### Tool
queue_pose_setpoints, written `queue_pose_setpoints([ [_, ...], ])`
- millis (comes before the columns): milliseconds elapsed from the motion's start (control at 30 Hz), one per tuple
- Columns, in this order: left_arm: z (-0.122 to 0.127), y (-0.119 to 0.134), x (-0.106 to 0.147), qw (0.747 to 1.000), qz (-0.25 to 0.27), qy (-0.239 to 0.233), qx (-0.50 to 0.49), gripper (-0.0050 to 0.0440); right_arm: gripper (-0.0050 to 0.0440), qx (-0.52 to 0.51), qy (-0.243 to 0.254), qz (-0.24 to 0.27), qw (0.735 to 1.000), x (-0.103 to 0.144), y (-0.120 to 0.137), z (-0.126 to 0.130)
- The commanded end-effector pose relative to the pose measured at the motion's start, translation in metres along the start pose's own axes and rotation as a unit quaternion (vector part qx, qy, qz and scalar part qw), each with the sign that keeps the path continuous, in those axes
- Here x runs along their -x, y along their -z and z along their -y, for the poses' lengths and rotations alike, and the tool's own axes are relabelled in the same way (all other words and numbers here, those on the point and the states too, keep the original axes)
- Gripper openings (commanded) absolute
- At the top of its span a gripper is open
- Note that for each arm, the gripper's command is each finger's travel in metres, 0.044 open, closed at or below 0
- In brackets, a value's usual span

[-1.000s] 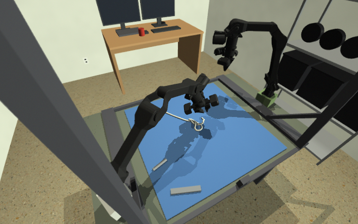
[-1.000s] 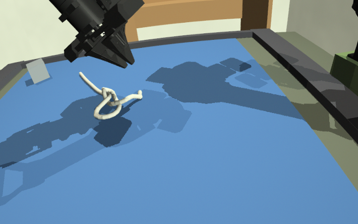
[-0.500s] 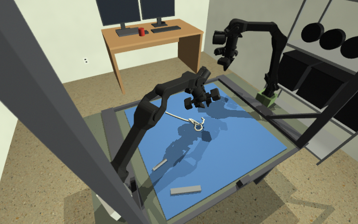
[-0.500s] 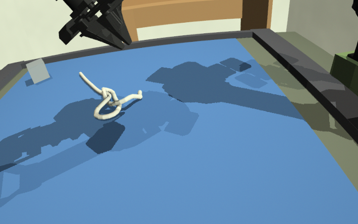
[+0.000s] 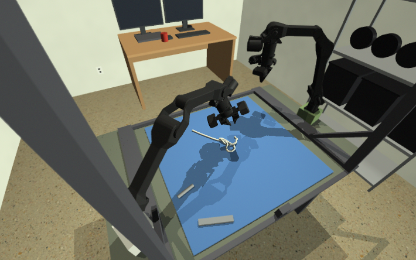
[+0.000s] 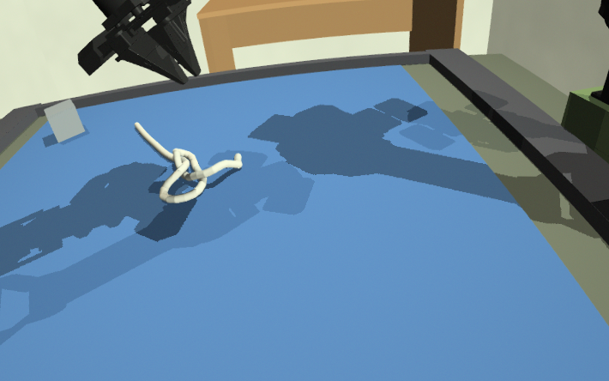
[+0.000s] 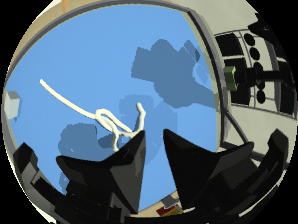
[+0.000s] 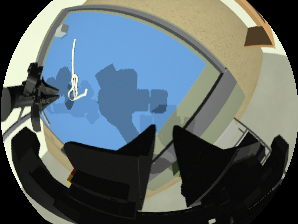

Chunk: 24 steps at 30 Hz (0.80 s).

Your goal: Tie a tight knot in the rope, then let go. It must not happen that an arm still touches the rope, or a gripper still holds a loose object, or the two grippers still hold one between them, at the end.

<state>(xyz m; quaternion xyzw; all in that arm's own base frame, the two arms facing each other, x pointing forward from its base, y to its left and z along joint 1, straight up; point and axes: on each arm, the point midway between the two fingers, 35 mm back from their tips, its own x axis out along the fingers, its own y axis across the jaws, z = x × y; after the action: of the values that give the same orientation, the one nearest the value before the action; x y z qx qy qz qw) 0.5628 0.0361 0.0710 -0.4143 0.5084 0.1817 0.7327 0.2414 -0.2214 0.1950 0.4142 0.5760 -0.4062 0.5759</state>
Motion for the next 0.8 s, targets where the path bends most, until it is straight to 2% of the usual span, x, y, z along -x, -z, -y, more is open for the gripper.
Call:
queue_pose_setpoints([
  [0,-0.017,-0.012,0.029,0.999,0.013,-0.014,0.049,0.0085,0.0085,0.001,-0.004,0.011,1.000,0.008,0.001,0.001],
  [167,-0.066,-0.021,0.053,0.987,0.014,-0.067,0.144,0.0085,0.0085,0.001,-0.004,0.011,1.000,0.008,0.001,0.001],
  [367,-0.126,-0.025,0.086,0.956,0.021,-0.135,0.258,0.0085,0.0085,0.001,-0.004,0.011,1.000,0.008,0.001,0.001],
  [433,-0.126,-0.025,0.086,0.956,0.021,-0.135,0.258,0.0085,0.0085,0.001,-0.004,0.011,1.000,0.008,0.001,0.001],
  [600,-0.166,-0.021,0.111,0.925,0.026,-0.179,0.333,0.0085,0.0085,0.001,-0.004,0.011,1.000,0.008,0.001,0.001],
  [767,-0.190,-0.017,0.127,0.902,0.030,-0.207,0.378,0.0085,0.0085,0.001,-0.004,0.011,1.000,0.008,0.001,0.001],
])
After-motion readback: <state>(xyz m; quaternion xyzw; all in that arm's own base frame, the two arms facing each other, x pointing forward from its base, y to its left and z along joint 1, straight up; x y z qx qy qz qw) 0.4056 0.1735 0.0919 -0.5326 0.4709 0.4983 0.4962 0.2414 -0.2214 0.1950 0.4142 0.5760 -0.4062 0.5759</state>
